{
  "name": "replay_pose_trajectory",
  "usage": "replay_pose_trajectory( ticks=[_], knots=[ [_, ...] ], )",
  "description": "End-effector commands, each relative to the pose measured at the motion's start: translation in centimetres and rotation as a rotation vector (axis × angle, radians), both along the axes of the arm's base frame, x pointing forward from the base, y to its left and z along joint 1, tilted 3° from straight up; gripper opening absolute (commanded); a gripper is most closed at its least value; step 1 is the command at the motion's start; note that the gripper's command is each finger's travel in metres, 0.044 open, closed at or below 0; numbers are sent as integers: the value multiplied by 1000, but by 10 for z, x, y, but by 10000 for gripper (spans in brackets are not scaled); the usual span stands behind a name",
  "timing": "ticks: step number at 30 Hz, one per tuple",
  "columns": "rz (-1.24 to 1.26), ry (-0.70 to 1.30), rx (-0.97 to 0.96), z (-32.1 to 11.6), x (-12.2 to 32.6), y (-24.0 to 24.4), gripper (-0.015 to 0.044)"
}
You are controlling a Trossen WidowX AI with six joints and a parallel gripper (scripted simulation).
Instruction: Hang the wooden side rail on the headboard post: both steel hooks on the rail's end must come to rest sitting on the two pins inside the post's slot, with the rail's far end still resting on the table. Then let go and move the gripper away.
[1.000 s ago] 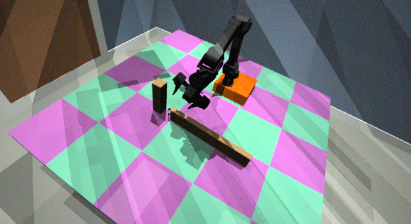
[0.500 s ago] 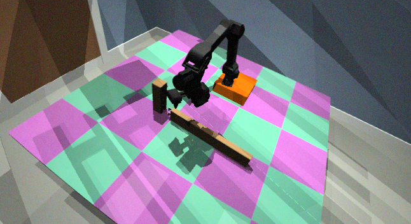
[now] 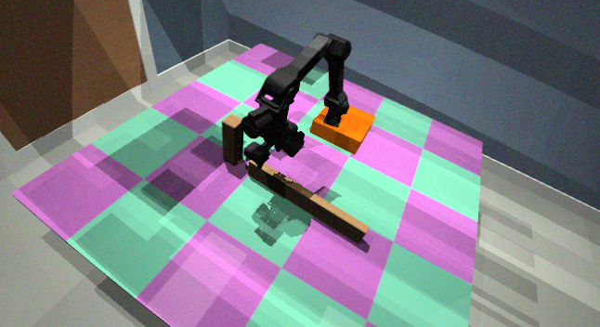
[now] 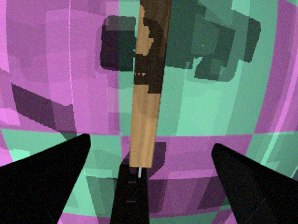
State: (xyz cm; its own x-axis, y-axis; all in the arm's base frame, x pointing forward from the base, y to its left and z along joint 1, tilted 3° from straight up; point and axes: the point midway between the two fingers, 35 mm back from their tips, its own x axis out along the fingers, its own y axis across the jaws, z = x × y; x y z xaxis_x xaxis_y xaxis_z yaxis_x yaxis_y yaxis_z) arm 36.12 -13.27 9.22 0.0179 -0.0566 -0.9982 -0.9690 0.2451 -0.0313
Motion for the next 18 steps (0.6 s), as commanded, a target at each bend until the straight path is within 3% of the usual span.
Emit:
replay_pose_trajectory(
  ticks=[1, 18],
  knots=[
    [6, 24, 14, -20, -3, 1, 440],
    [6, 24, 14, -45, -3, 0, 440]
  ],
)
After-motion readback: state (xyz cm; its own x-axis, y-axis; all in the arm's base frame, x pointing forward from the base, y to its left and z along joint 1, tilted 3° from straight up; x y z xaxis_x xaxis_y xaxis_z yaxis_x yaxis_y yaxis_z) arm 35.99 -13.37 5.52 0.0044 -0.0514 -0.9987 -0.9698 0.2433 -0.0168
